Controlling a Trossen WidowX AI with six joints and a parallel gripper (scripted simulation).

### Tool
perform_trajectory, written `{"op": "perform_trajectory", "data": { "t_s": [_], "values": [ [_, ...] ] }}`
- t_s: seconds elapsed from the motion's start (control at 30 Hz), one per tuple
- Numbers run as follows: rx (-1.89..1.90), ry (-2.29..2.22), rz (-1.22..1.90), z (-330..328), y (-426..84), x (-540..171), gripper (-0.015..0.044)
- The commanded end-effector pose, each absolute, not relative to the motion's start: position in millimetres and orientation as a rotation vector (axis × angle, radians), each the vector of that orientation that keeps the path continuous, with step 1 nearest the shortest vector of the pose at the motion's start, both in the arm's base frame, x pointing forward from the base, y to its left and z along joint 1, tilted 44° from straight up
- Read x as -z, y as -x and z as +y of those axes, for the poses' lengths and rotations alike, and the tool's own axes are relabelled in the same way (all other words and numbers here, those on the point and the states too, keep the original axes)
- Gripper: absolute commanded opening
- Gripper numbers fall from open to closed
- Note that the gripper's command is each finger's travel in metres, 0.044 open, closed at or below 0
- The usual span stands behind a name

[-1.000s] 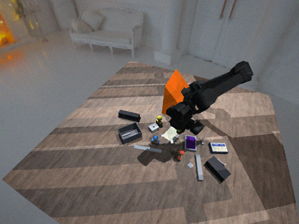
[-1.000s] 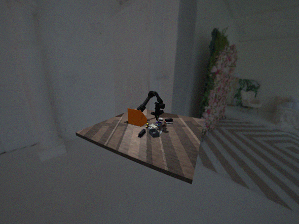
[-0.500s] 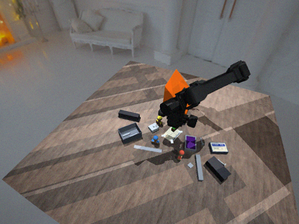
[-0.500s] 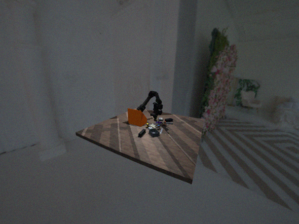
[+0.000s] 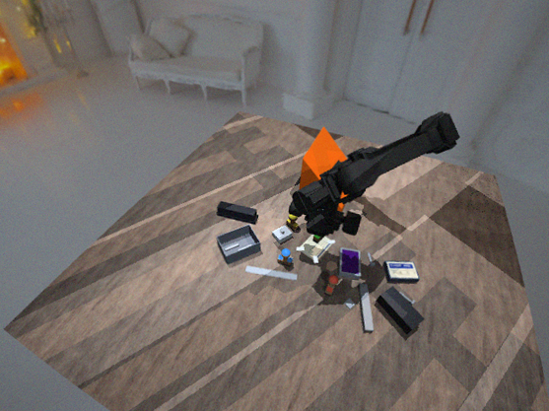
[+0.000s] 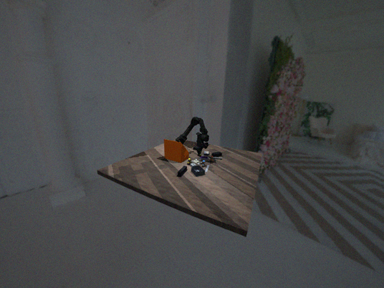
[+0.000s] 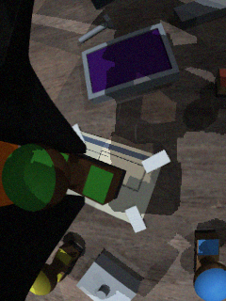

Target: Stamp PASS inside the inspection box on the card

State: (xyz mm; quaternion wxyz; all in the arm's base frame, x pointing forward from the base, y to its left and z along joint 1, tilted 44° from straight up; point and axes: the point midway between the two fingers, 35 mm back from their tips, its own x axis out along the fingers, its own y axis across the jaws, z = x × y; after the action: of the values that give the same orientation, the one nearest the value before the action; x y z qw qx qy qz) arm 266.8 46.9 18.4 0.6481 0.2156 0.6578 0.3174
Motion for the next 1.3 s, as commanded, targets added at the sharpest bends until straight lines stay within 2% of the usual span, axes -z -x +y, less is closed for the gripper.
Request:
{"op": "perform_trajectory", "data": {
  "t_s": [0.0,1.27],
  "values": [
    [-0.719,-0.494,1.502,49,-265,-15,0.0],
    [-0.717,-0.493,1.502,66,-264,3,0.0]
  ]
}}
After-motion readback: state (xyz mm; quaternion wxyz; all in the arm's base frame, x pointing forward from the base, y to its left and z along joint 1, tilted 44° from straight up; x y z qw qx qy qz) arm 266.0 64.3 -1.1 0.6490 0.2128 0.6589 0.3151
